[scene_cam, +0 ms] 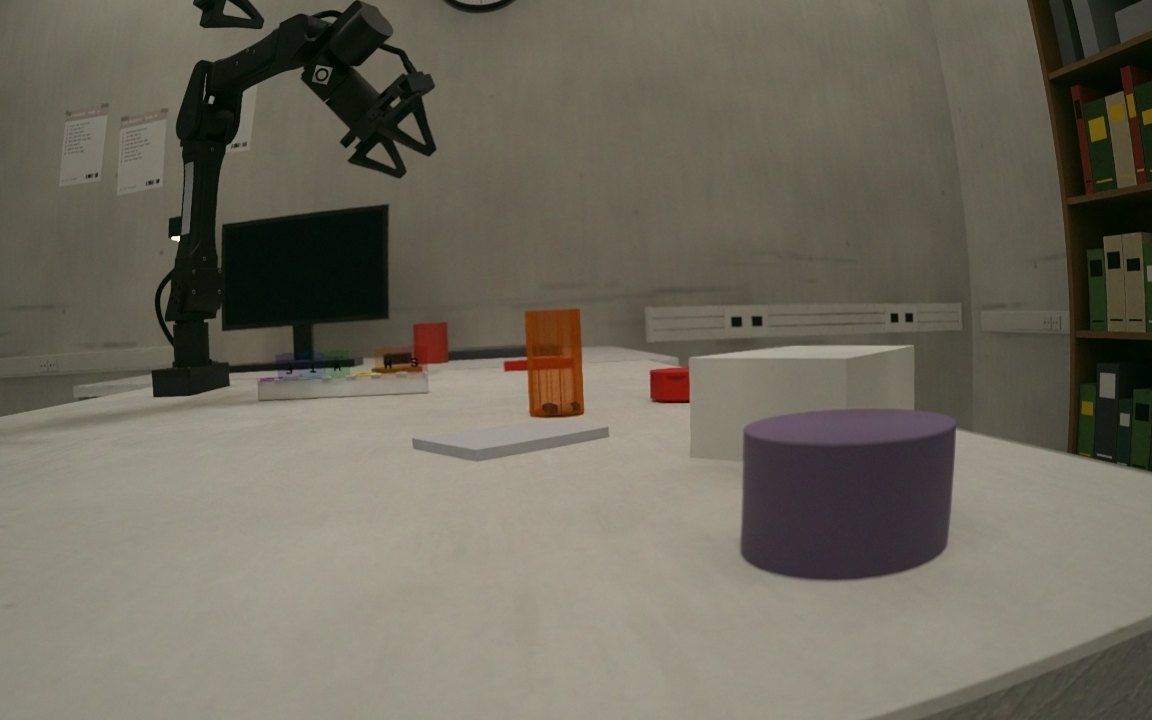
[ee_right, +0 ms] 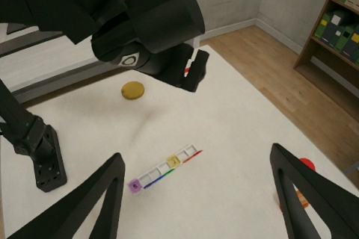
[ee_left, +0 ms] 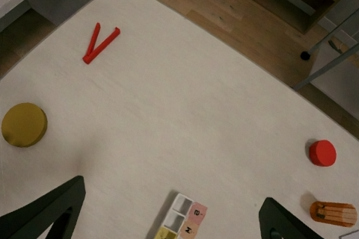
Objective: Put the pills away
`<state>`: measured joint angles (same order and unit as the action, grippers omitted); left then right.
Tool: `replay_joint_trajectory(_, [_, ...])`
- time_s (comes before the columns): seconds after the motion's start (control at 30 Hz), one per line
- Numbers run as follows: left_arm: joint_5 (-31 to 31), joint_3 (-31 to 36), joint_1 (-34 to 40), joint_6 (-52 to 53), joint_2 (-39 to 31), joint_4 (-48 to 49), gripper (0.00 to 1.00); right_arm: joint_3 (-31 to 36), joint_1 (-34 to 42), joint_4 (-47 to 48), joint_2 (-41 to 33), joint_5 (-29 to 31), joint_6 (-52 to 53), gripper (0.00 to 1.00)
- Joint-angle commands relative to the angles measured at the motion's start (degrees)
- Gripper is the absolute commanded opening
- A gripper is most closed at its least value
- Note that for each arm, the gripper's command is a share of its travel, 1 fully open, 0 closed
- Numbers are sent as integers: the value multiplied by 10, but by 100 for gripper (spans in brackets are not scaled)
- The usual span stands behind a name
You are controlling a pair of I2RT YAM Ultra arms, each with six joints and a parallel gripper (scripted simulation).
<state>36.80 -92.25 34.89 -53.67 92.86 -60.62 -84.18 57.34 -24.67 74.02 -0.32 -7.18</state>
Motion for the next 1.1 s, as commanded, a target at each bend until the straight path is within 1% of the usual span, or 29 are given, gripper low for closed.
replay_joint_trajectory(0.0, [3, -3, 0, 0, -4, 2, 100, -19, 6, -9, 7, 5, 7, 100])
replay_joint_trajectory(0.1, [2, 0, 1, 13, -5, 22, 100, -19, 5, -16, 7, 9, 10, 100])
replay_joint_trajectory(0.2, [-9, 14, 10, 51, -12, 76, 100, -5, -4, -8, 0, 3, 10, 100])
replay_joint_trajectory(0.3, [-20, 42, 23, 100, -16, 142, 100, 28, -14, -5, -30, 3, 6, 100])
replay_joint_trajectory(0.43, [-45, 111, 50, 184, -22, 249, 100, 105, -40, 0, -98, 0, 6, 100])
replay_joint_trajectory(0.5, [-45, 111, 50, 184, -22, 249, 100, 105, -40, 0, -98, 0, 6, 100])
replay_joint_trajectory(0.53, [-57, 134, 49, 219, -27, 296, 100, 128, -50, 9, -121, -4, 5, 100])
replay_joint_trajectory(0.6, [-77, 163, 61, 264, -19, 349, 100, 169, -64, 5, -158, -3, 5, 100])
replay_joint_trajectory(0.83, [-154, 242, 72, 388, 1, 505, 100, 276, -105, 12, -257, -8, 4, 100])
replay_joint_trajectory(1.0, [-223, 277, 73, 470, 30, 600, 100, 343, -130, 19, -320, -10, 2, 100])
replay_joint_trajectory(1.07, [-223, 277, 73, 470, 30, 600, 100, 343, -130, 19, -320, -10, 2, 100])
